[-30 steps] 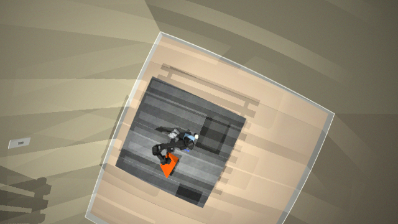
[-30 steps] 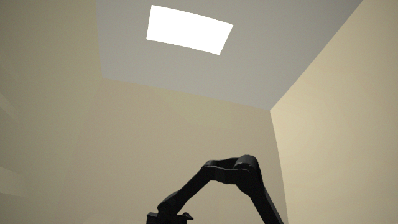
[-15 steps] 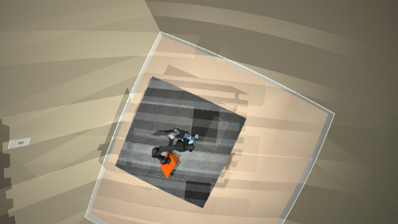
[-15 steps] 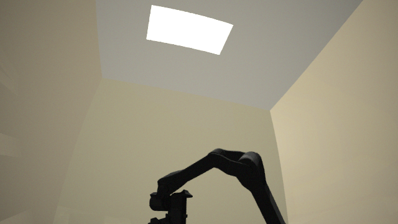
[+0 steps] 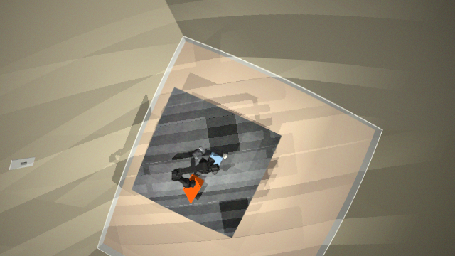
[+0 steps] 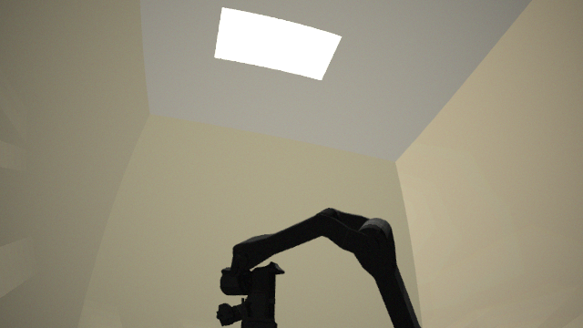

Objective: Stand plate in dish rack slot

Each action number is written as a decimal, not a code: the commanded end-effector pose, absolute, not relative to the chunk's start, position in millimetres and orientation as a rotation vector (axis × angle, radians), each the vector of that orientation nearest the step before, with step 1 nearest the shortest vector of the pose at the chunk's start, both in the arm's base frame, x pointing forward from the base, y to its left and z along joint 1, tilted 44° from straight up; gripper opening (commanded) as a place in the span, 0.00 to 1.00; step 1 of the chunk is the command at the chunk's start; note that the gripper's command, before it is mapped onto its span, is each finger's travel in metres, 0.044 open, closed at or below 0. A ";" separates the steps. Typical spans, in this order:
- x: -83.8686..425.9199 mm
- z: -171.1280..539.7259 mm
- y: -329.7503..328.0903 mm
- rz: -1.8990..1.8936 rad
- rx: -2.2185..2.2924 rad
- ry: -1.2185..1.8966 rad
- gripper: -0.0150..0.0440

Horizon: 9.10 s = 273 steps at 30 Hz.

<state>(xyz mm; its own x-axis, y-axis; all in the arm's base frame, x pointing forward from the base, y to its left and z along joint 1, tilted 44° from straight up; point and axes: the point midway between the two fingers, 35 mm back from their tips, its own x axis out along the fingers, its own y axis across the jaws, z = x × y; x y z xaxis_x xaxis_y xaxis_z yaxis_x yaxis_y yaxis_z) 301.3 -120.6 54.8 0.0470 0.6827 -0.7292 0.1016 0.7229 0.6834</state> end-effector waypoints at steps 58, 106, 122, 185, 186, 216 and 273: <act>205.3 192.7 32.7 -1.153 2.030 1.584 0.25; 207.4 91.3 39.5 -0.993 0.984 1.016 0.25; 219.3 90.2 51.0 -0.818 0.825 0.730 0.25; 225.2 101.1 106.4 -0.391 0.792 0.116 0.25; 225.8 100.6 106.6 -0.390 0.792 0.115 0.25; 243.9 83.3 109.5 -0.384 0.811 0.114 0.25; 260.5 153.5 16.8 -0.437 0.549 0.286 0.93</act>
